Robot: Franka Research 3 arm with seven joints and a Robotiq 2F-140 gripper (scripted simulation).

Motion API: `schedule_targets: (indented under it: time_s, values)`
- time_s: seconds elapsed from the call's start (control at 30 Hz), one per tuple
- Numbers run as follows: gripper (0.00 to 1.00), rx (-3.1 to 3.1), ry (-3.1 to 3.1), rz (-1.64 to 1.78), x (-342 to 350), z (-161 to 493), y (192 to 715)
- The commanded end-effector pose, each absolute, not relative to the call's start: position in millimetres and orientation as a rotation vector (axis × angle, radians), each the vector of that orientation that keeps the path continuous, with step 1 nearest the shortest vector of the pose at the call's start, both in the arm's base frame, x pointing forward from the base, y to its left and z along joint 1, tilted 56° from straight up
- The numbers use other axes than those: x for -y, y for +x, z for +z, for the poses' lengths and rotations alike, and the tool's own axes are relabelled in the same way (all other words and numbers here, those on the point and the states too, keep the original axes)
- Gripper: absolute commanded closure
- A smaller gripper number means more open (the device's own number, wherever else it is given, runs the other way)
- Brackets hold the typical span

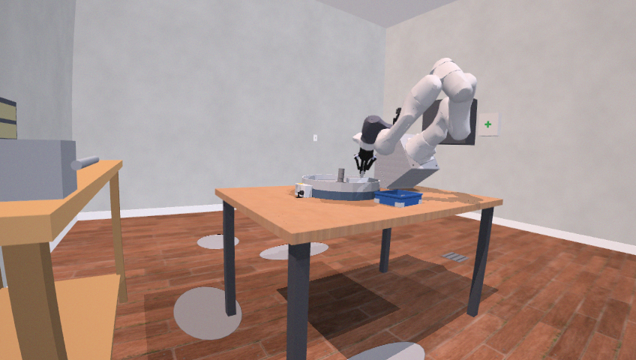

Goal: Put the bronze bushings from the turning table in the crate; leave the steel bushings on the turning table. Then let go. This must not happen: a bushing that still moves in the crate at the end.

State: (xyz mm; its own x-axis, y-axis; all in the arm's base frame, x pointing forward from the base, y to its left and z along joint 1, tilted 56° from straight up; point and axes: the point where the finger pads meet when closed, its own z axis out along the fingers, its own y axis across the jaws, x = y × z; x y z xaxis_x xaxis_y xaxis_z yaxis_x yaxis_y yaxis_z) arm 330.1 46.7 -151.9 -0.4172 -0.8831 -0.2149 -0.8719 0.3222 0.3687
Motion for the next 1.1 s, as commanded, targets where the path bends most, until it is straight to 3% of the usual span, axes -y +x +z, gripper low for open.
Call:
schedule_targets:
  time_s: [0.0, 1.07]
  values:
    - [1.00, 2.536, 1.674, -0.684, -48.8, -152.3, 329.7]
    - [1.00, 2.536, 1.674, -0.684, -43.2, -148.5, 329.2]
